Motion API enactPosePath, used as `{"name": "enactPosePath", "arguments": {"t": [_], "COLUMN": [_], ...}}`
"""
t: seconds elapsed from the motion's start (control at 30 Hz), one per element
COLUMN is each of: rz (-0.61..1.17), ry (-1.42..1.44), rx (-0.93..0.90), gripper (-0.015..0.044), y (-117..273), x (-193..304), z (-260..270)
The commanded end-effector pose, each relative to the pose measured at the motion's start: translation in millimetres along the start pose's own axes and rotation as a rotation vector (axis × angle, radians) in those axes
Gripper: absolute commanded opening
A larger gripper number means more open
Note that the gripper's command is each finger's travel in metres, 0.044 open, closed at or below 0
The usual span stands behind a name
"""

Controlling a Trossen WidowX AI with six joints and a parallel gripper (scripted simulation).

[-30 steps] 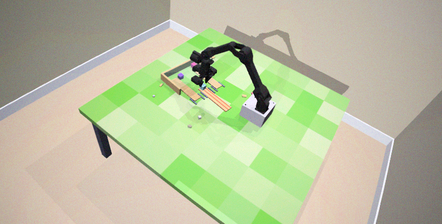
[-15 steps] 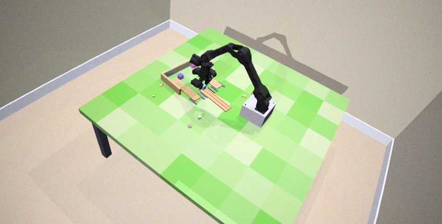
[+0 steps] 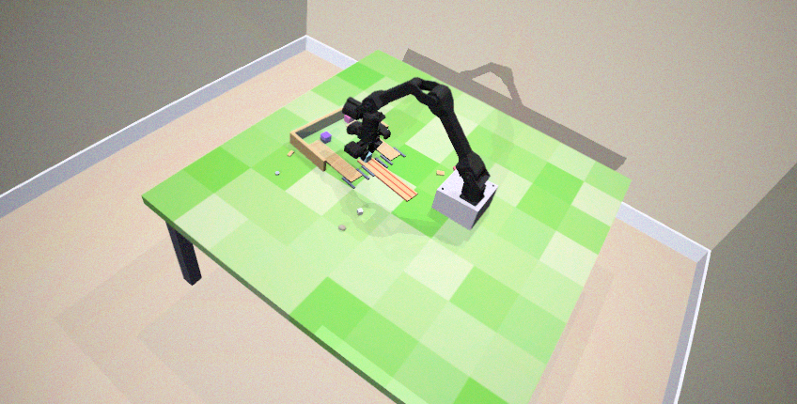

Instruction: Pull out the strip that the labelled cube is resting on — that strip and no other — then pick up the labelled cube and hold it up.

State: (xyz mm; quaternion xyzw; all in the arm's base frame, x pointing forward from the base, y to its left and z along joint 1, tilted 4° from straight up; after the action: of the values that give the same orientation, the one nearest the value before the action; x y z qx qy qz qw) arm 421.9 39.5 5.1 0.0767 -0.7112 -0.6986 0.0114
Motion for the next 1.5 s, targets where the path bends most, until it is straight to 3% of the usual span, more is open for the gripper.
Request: {"name": "enactPosePath", "arguments": {"t": [0.0,0.53,1.27,1.47], "rz": [-0.001,0.003,0.008,0.008], "ry": [0.000,0.005,0.005,0.005], "rx": [0.000,-0.005,-0.006,-0.006], "gripper": [0.0006,0.0000,0.0000,0.0000], "y": [2,41,43,77], "x": [2,58,118,118], "z": [0,1,3,3]}}
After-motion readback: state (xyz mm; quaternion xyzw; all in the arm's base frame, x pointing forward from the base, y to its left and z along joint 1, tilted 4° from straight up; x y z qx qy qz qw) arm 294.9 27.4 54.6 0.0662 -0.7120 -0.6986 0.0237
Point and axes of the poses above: the point midway between the two fingers, 35 mm back from their tips, its own y axis back along the fingers, its own z axis across the jaws, x = y × z, the point moved 2 cm from there along y, back along the fingers, and after that the axes turned 10 degrees about y, right-handed, at the moved point
